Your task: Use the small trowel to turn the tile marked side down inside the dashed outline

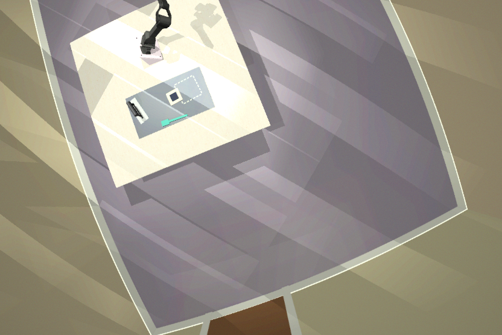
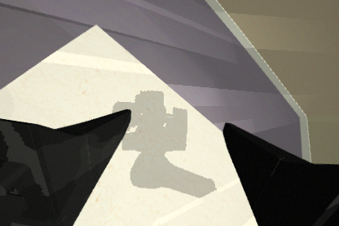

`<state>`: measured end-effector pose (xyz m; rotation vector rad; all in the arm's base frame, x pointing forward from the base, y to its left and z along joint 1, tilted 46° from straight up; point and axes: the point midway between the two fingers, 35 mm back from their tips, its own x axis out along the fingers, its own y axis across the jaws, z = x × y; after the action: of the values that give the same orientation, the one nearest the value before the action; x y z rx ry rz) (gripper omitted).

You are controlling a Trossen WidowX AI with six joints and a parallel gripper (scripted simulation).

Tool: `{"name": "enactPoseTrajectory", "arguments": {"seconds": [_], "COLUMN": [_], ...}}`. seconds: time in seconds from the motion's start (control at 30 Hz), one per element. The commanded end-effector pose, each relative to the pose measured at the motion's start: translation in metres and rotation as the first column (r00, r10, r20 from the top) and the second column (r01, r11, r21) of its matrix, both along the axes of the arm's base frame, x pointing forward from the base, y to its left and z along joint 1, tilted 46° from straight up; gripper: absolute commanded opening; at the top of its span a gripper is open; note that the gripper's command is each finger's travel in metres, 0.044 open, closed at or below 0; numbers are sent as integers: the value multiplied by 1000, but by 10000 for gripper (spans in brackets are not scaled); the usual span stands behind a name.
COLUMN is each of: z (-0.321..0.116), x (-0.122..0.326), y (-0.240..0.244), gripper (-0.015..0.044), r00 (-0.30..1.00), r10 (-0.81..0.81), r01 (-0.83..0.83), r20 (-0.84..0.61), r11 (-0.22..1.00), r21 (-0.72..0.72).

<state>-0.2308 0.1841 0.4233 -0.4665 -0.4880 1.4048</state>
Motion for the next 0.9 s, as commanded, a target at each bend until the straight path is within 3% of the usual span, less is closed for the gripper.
{"name": "enactPoseTrajectory", "arguments": {"seconds": [0.0, 0.33, 0.67, 0.8, 0.87], "z": [0, 0, 0, 0, 0], "x": [0, 0, 0, 0, 0], "y": [0, 0, 0, 0, 0], "gripper": [374, 111, 100, 0, 0], "r00": [1000, 1000, 1000, 1000, 1000], "r10": [0, 0, 0, 0, 0], "r01": [0, 0, 0, 0, 0], "r20": [0, 0, 0, 0, 0], "r11": [1000, 1000, 1000, 1000, 1000], "r21": [0, 0, 0, 0, 0]}}
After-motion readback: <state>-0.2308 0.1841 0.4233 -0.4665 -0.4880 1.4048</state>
